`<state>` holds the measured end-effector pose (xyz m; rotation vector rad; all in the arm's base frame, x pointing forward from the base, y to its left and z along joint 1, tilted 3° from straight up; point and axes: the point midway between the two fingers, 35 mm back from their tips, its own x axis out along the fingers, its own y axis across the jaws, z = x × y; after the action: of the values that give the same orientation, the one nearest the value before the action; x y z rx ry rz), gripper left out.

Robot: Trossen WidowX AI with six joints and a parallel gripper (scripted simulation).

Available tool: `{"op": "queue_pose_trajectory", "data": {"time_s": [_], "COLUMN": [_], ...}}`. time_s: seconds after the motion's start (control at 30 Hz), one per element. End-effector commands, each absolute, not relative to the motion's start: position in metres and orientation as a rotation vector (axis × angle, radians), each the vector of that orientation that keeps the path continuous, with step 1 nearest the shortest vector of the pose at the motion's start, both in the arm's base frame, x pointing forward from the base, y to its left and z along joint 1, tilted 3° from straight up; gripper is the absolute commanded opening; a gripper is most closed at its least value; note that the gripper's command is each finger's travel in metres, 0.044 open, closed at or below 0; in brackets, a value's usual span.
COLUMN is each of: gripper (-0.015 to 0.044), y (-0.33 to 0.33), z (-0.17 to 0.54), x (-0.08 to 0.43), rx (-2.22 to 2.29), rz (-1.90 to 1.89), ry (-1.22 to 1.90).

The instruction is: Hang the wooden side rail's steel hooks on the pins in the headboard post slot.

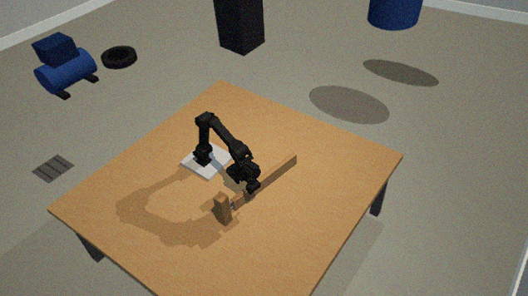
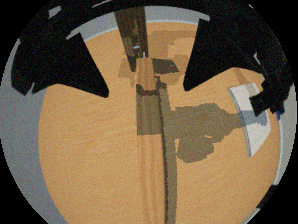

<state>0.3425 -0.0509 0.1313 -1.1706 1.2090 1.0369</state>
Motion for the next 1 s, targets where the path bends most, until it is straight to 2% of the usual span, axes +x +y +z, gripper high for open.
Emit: {"op": "queue_pose_trajectory", "data": {"time_s": [0.0,0.97], "gripper": [0.044,0.044], "y": [-0.051,-0.051], "z": [0.125,0.078], "x": [0.344,0.348], "rx": [-1.172,-1.172], "rz": [1.044,1.044], "ry": [1.204,1.205]}}
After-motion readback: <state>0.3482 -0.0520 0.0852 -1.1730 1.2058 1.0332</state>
